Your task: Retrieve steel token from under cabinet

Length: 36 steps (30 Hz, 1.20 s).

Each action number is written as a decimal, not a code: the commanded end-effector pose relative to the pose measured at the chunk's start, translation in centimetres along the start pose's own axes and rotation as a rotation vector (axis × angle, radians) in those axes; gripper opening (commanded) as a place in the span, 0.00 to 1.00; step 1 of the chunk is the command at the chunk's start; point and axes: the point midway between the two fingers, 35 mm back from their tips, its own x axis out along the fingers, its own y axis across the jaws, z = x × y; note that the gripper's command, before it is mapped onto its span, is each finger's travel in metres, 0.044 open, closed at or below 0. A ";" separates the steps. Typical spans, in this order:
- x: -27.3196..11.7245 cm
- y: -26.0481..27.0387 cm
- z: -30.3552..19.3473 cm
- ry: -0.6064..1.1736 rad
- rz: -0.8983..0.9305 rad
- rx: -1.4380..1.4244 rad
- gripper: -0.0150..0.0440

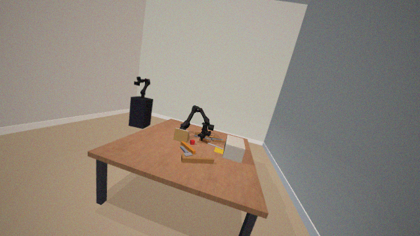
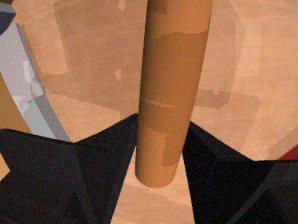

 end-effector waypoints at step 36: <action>-0.2 0.1 -1.1 0.002 0.000 -0.185 0.25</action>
